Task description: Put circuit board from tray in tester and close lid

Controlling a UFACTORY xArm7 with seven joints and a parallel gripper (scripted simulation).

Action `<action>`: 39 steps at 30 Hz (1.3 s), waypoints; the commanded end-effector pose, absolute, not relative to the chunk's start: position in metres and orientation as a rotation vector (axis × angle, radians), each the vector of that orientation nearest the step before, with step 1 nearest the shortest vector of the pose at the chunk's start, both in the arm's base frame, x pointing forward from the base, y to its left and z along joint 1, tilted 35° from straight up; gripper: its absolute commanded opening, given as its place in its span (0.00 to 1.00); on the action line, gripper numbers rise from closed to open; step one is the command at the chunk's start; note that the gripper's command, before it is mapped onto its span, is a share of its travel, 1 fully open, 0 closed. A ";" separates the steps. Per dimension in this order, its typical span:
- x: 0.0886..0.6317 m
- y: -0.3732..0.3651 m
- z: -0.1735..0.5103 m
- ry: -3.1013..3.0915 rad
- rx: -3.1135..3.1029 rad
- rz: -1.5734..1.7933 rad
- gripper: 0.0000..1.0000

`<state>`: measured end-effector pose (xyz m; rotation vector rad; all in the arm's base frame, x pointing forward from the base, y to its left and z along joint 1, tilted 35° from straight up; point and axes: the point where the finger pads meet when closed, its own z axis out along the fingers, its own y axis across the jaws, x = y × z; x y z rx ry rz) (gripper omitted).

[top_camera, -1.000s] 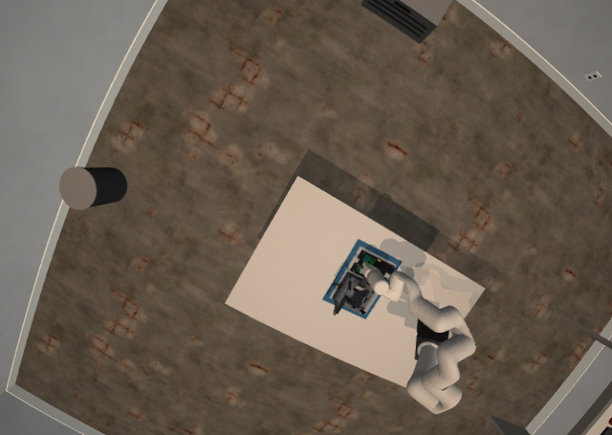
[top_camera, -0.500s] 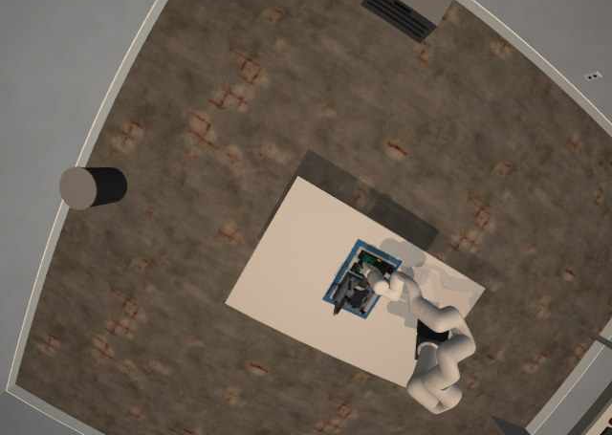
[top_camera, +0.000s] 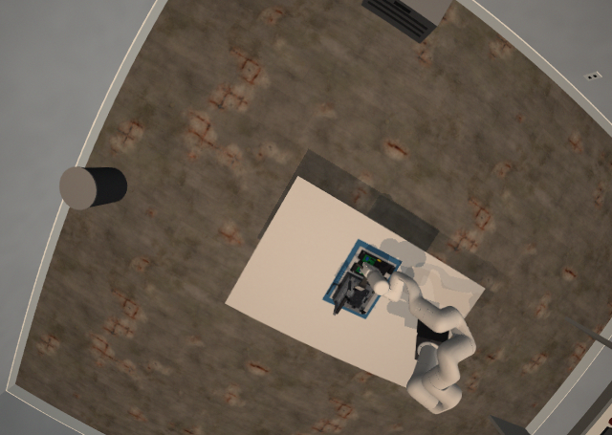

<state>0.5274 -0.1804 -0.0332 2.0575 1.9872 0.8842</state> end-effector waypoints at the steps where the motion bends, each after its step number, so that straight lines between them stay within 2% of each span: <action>1: 0.527 -0.183 -0.030 1.984 2.056 0.884 0.79; 39: 0.514 -0.190 -0.010 1.984 2.056 0.884 0.79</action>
